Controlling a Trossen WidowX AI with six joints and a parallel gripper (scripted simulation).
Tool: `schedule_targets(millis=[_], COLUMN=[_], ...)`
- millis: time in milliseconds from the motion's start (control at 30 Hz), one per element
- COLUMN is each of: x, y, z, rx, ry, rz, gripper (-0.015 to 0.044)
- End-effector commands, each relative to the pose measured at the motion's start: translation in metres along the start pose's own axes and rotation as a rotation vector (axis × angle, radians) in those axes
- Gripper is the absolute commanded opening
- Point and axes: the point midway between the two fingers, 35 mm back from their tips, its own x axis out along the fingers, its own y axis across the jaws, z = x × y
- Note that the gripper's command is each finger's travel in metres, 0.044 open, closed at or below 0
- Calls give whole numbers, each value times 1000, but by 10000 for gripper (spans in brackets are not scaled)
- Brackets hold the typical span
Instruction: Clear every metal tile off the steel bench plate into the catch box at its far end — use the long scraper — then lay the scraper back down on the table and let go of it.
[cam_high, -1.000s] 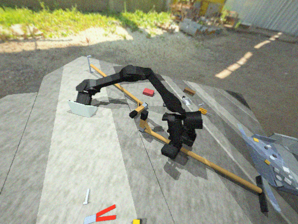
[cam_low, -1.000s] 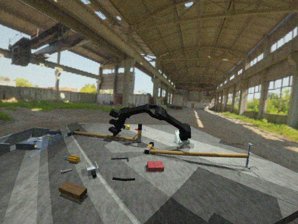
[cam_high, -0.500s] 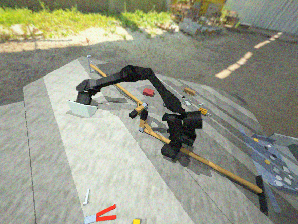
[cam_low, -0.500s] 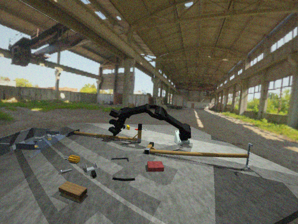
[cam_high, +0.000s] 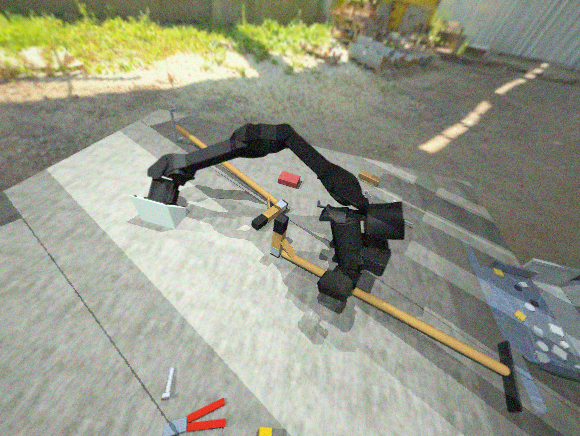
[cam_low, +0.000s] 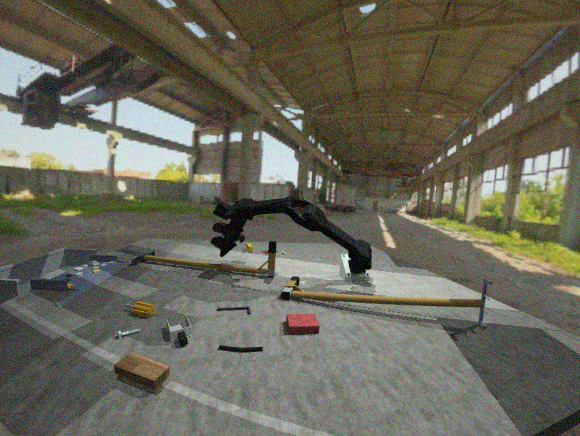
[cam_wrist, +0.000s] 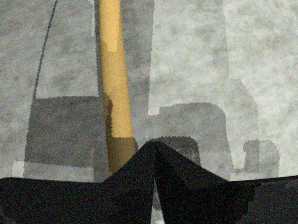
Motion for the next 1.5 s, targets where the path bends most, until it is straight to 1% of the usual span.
schedule_targets(millis=[0, 167, 600, 833, 1200, 1467], x=[-10, -18, 15, 19, 42, 43], y=[1, 0, -40, -40, -40, -36], z=[4, 7, -7, -9, -21, -21], rx=[-7, -8, -128, -130, -129, -129], ry=[8, 8, 14, 15, 19, 19], rz=[4, 5, 60, 61, 62, 61], gripper=[0, 0, 0, 0, 0, 0])
